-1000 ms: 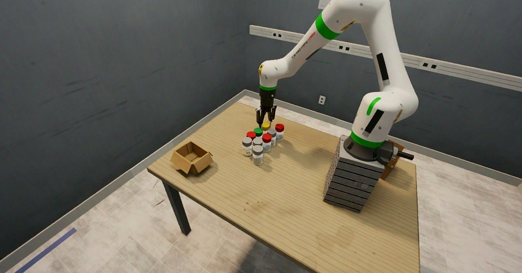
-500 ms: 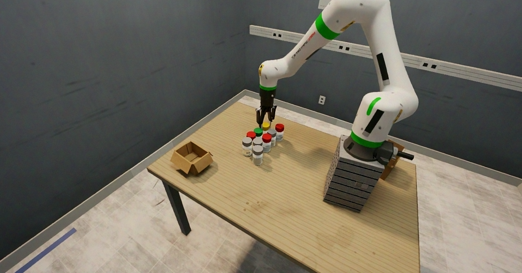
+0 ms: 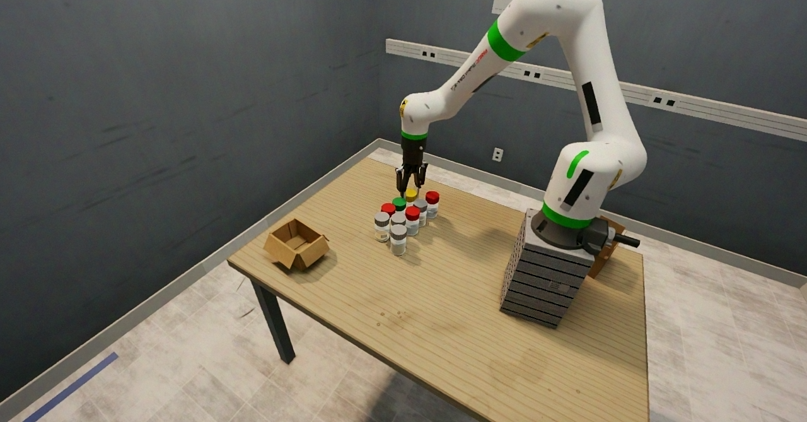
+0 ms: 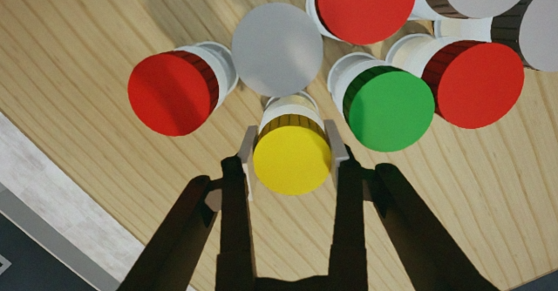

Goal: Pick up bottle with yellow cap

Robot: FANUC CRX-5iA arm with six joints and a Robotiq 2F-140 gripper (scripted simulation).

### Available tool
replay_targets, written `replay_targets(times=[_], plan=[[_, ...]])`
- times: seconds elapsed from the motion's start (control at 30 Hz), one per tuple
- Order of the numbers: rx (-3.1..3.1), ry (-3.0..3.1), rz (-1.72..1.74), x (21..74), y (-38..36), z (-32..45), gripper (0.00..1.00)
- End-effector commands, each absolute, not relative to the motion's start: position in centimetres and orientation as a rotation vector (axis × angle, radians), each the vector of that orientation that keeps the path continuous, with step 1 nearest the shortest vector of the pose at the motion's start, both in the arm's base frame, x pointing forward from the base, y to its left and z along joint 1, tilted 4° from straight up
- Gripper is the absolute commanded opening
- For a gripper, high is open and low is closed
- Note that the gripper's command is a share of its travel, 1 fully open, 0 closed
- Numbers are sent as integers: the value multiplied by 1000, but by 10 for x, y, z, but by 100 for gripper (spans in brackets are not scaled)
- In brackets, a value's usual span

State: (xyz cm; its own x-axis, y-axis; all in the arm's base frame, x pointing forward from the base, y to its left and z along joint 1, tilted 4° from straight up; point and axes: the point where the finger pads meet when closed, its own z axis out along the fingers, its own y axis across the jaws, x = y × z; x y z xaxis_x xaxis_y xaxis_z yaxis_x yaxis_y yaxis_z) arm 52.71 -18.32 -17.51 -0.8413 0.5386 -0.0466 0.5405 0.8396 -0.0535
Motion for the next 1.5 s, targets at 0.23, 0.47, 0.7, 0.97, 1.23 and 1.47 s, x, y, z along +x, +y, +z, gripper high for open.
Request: replay_targets(times=[0.23, 0.47, 0.7, 0.97, 1.23, 1.47], plan=[[875, 2984, -100, 527, -183, -175, 10], [875, 2984, -100, 527, -183, -170, 10], [875, 2985, -100, 527, -182, -152, 10], [875, 2985, -100, 527, -181, -150, 10], [875, 2983, -100, 527, -180, -130, 10], [875, 2983, -100, 527, -180, -125, 10]])
